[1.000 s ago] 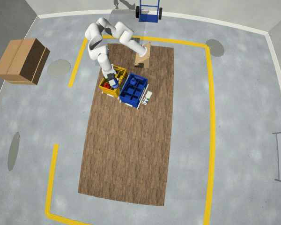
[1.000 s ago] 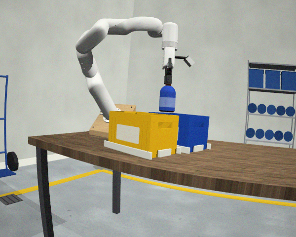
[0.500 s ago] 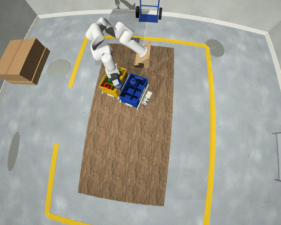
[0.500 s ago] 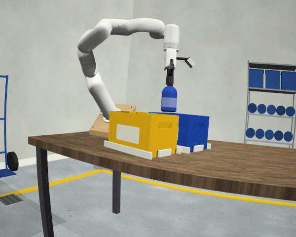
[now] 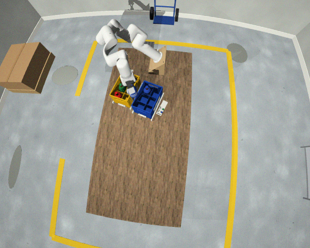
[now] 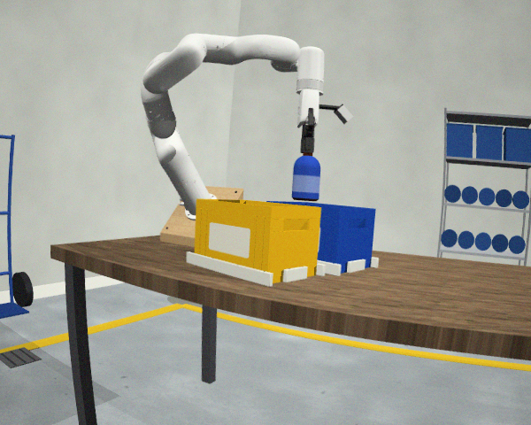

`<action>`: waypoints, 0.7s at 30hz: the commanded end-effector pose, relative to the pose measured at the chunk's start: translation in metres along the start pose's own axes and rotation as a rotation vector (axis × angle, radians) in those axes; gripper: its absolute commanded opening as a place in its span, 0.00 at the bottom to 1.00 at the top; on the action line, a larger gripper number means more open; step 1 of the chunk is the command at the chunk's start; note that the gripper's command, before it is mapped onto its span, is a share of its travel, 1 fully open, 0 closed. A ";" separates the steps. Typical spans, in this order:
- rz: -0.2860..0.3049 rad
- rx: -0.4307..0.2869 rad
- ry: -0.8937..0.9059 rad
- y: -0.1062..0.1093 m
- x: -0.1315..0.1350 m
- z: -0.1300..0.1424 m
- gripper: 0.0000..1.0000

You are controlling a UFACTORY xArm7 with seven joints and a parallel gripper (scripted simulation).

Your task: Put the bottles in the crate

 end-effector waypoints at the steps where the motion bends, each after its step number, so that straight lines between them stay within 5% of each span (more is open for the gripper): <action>1: 0.000 0.006 0.000 0.002 -0.006 -0.002 0.00; 21: 0.000 0.006 0.000 0.002 -0.041 -0.010 0.00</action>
Point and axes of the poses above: the point where the finger pads meet when closed, its own y axis back along the fingers, its own x axis across the jaws, z = x × y, the point moved 2 cm from there along y, back along the fingers, and after that the axes turned 11 degrees about -y, right-handed, at the moved point
